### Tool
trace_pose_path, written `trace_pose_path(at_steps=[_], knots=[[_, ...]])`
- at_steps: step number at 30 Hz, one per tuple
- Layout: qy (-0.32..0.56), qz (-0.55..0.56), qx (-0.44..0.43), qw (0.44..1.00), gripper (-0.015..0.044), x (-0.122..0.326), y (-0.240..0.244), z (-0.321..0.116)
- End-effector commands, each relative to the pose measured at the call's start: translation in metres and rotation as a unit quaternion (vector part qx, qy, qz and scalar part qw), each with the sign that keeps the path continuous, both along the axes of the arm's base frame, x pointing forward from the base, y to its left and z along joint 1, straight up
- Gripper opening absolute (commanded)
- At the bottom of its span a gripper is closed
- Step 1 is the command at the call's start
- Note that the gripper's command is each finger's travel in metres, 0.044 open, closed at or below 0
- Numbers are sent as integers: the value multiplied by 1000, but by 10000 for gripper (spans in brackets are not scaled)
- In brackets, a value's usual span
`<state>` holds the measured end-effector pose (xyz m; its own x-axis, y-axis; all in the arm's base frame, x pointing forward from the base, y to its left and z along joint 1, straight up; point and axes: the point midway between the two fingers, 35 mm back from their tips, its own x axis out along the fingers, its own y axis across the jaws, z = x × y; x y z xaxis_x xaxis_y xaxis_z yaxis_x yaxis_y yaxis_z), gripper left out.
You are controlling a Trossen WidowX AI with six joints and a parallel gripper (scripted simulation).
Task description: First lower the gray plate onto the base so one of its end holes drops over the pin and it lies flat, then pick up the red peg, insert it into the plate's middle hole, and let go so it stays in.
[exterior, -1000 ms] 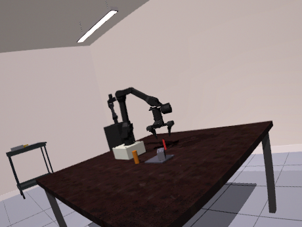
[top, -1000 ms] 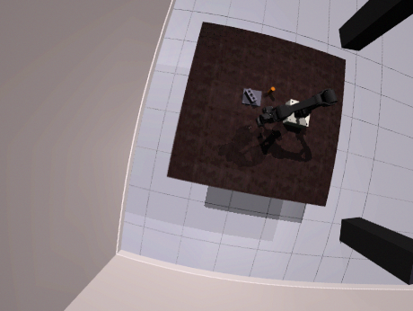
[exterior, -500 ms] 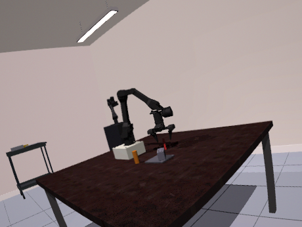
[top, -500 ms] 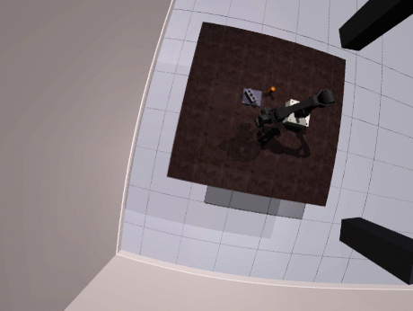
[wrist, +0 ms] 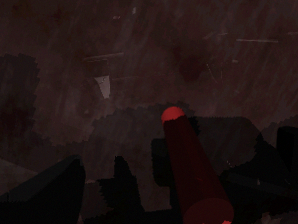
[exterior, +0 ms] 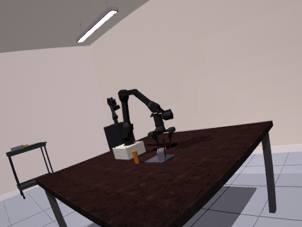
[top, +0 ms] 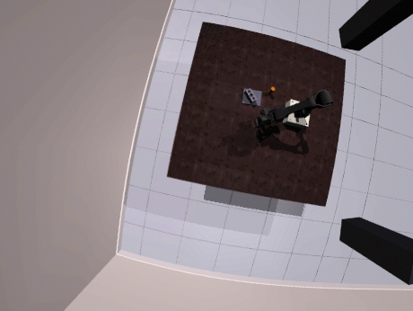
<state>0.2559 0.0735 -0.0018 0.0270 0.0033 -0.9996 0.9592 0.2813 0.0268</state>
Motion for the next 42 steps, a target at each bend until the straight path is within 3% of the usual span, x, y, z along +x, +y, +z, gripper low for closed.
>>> trace_pose_path(at_steps=[1,11,26,42], knots=[[1,-3,1,1000,282,-1,0,-2],[1,-3,1,1000,20,-1,0,-2],[1,-3,1,1000,0,-1,0,1],[1,-3,1,1000,0,3,2,48]])
